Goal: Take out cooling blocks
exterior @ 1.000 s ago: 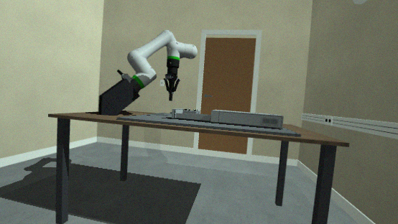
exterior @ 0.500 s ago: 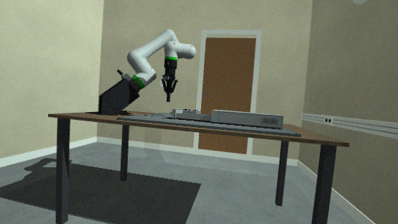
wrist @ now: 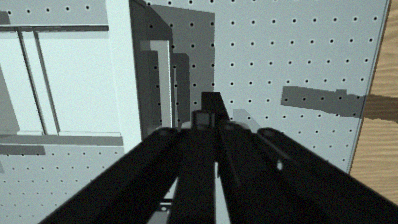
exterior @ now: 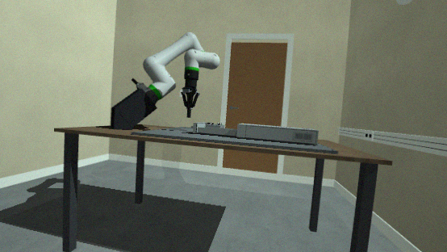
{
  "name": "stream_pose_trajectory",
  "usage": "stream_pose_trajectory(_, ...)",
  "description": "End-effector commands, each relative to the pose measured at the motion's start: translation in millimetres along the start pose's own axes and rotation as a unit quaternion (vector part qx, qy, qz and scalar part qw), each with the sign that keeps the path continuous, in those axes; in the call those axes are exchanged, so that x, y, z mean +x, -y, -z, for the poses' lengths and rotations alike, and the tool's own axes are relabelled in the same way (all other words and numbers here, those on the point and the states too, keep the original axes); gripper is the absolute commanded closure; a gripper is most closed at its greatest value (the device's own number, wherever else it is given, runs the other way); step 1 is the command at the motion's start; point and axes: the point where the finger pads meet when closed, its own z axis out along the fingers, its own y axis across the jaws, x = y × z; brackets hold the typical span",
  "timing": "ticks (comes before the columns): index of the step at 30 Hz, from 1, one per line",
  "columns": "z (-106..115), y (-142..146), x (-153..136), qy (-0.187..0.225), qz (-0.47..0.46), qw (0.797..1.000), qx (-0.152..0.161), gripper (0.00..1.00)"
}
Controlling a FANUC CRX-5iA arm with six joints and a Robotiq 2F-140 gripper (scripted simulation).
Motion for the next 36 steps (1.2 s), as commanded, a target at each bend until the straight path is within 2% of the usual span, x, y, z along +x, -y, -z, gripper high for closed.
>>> stream_pose_trajectory(1, 0.0, 0.2, 0.4, -0.001, 0.0, 1.0, 0.0, 0.9)
stream_pose_trajectory(36, -41.2, 0.2, 0.4, -0.001, 0.0, 1.0, 0.0, 0.9)
